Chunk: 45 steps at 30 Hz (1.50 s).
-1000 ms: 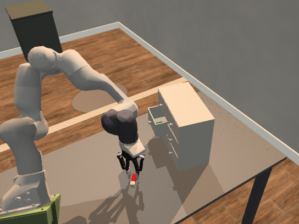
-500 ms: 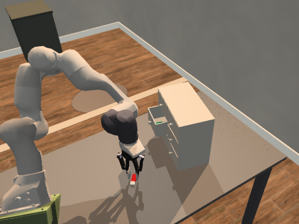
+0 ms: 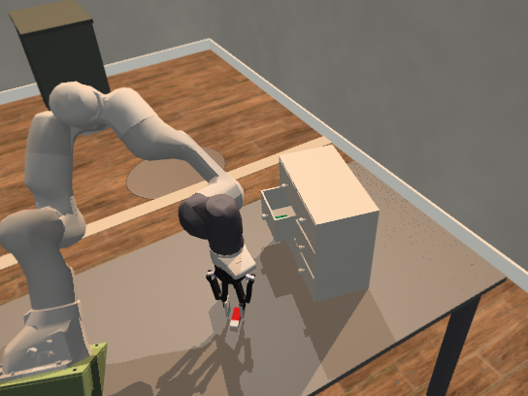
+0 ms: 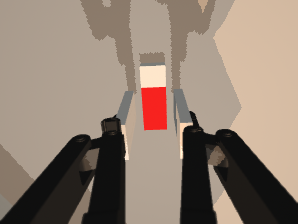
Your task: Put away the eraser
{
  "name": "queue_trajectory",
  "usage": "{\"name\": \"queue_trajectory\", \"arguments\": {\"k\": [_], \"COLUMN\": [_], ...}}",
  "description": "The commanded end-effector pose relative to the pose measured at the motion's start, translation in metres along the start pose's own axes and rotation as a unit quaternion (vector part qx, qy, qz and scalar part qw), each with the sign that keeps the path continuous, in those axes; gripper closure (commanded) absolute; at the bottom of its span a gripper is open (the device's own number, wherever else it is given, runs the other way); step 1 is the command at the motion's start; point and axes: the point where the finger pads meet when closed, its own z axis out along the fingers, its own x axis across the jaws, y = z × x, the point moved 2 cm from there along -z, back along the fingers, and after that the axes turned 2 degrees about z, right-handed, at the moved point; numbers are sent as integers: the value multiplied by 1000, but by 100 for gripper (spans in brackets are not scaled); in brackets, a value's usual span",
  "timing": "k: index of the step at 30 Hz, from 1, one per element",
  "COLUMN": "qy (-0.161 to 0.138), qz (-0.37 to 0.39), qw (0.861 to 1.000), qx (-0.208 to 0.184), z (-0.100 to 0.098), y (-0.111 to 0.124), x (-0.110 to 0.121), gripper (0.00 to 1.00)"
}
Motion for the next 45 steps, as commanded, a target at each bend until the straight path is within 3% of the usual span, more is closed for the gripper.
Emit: {"name": "queue_trajectory", "arguments": {"k": [1, 10, 25, 45], "qy": [0, 0, 0, 0], "qz": [-1, -1, -1, -1], "qw": [1000, 1000, 1000, 1000], "qx": [0, 0, 0, 0], "z": [1, 2, 21, 21], "y": [-1, -1, -1, -1], "x": [1, 1, 1, 1], "gripper": [77, 77, 77, 77]}}
